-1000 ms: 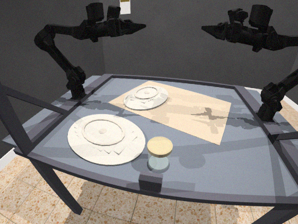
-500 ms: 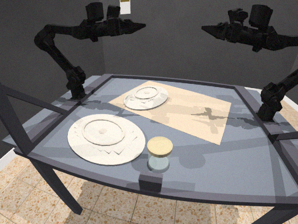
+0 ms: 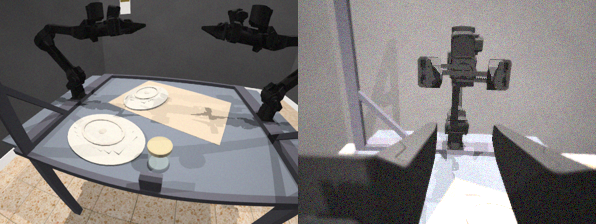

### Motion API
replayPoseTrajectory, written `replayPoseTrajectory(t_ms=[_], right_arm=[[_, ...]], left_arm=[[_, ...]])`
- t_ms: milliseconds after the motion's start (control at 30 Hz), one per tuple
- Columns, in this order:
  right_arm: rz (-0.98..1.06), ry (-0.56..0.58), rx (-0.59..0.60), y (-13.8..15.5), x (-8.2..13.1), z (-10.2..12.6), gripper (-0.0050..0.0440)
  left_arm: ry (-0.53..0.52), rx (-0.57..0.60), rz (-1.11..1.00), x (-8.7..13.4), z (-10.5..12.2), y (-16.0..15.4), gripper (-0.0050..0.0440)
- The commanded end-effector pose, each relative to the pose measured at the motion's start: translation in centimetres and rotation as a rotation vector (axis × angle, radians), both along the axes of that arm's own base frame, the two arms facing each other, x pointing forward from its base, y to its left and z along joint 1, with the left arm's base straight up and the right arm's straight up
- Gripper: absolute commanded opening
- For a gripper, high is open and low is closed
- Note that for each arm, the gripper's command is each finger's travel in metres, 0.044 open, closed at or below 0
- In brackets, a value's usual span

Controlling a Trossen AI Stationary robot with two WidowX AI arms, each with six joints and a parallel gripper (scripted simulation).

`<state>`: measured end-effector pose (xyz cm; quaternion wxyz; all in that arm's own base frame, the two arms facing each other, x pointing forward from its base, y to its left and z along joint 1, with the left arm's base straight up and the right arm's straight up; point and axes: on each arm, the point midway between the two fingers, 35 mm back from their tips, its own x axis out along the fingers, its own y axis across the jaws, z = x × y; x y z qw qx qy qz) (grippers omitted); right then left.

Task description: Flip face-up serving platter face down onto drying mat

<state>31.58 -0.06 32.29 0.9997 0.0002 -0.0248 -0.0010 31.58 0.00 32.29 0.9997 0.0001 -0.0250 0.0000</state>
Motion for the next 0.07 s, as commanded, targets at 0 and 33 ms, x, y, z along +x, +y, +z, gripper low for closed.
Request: replayPoseTrajectory(t_ms=[0,33], right_arm=[[0.001,-0.029,-0.006,0.09,-0.35,0.97,0.0160],[0.001,-0.029,-0.006,0.09,-0.35,0.97,0.0160]], left_arm=[[-0.043,-0.003,0.000,-0.39,1.72,0.09,0.0400],[-0.043,-0.003,0.000,-0.39,1.72,0.09,0.0400]])
